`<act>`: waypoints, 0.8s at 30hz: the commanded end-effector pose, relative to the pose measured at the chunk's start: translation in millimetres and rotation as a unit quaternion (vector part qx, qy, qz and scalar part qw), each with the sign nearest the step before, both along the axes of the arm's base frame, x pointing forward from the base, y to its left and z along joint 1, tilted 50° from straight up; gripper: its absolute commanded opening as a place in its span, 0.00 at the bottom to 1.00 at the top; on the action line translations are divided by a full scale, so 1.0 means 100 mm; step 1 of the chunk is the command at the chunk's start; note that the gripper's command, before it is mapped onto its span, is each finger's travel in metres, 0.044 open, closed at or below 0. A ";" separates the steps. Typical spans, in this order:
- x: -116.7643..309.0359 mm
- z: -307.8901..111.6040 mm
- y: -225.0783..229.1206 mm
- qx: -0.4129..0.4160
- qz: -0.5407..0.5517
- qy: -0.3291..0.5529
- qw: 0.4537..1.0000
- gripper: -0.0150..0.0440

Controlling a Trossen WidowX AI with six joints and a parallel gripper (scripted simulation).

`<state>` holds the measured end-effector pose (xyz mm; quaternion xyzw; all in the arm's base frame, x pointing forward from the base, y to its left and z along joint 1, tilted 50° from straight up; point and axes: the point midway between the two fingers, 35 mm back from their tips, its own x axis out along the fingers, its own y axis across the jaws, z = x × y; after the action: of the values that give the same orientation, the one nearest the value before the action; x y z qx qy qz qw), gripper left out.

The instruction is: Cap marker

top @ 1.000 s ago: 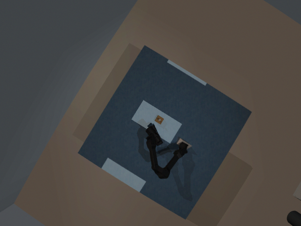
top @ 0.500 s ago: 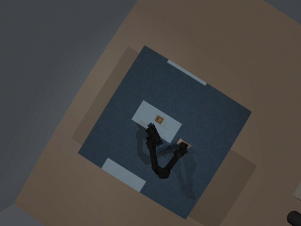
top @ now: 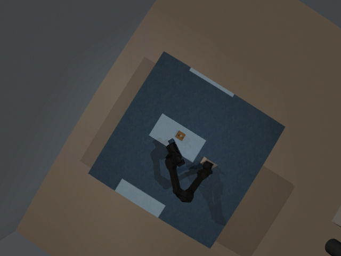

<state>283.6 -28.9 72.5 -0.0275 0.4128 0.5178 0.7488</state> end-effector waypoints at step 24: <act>0.16 -0.12 -0.63 -0.006 -0.002 0.001 1.000 0.25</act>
<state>297.9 -84.3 64.5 -0.0307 0.4151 0.5135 0.7503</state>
